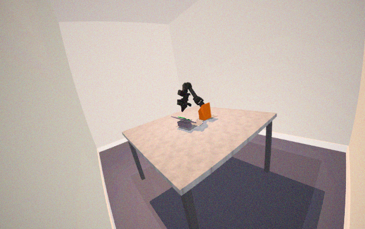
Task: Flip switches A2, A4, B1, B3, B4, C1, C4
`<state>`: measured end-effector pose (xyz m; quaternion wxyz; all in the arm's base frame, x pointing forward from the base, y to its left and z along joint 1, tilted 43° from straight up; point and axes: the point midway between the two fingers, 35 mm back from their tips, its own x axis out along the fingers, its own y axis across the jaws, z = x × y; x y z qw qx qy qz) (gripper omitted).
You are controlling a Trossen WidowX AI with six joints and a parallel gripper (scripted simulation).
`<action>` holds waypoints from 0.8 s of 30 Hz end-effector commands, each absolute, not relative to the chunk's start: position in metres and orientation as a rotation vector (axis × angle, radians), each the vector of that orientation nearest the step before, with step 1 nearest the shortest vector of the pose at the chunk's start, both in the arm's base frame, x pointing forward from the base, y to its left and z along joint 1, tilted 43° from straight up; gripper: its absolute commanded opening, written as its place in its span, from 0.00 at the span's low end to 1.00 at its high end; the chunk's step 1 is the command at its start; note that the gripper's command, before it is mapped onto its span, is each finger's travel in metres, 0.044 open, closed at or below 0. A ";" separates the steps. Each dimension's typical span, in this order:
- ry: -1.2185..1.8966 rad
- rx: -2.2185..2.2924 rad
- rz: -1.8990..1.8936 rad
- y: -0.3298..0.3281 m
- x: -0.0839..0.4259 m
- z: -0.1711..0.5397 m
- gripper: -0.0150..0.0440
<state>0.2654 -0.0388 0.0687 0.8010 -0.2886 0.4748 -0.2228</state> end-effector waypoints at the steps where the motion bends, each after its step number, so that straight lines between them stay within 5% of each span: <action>1: 1.029 -0.616 -0.469 -0.018 0.259 0.045 0.25; 24: 0.994 -0.628 -0.466 -0.007 0.251 -0.024 0.25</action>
